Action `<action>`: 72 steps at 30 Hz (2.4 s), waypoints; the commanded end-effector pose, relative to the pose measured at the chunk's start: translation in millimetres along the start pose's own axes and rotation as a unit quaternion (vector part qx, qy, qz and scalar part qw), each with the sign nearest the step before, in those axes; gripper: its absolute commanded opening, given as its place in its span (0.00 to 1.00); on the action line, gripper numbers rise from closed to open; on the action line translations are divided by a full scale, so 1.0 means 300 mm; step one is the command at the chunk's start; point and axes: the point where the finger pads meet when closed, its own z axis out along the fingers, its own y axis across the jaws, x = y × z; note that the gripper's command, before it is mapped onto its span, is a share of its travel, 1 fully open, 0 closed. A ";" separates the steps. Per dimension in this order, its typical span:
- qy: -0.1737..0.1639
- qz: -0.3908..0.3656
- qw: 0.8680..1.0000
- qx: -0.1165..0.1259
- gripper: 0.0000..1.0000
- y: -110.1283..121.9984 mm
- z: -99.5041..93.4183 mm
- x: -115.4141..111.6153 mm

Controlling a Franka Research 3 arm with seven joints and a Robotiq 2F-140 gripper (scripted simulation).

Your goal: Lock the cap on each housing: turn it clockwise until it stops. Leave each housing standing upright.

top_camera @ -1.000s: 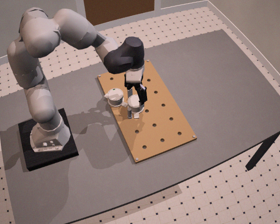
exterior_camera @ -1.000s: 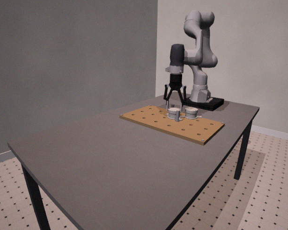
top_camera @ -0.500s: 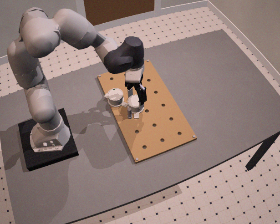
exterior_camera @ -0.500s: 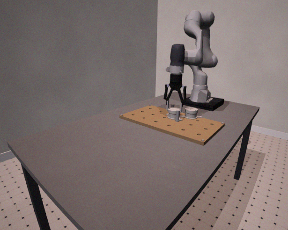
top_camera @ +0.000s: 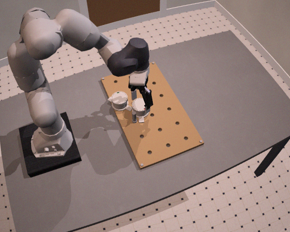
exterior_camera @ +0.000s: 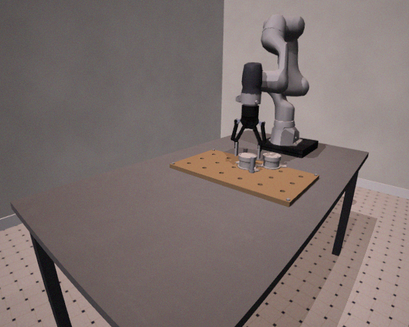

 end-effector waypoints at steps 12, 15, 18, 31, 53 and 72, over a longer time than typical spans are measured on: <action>0.003 0.003 1.000 0.000 0.78 0.002 0.004 0.006; 0.003 0.003 1.000 0.000 0.78 0.002 0.004 0.006; 0.003 0.003 1.000 0.000 0.78 0.002 0.004 0.006; 0.003 0.003 1.000 0.000 0.78 0.002 0.004 0.006; 0.003 0.003 1.000 0.000 0.78 0.002 -0.039 0.005; 0.003 0.003 1.000 0.000 0.78 0.003 -0.151 0.005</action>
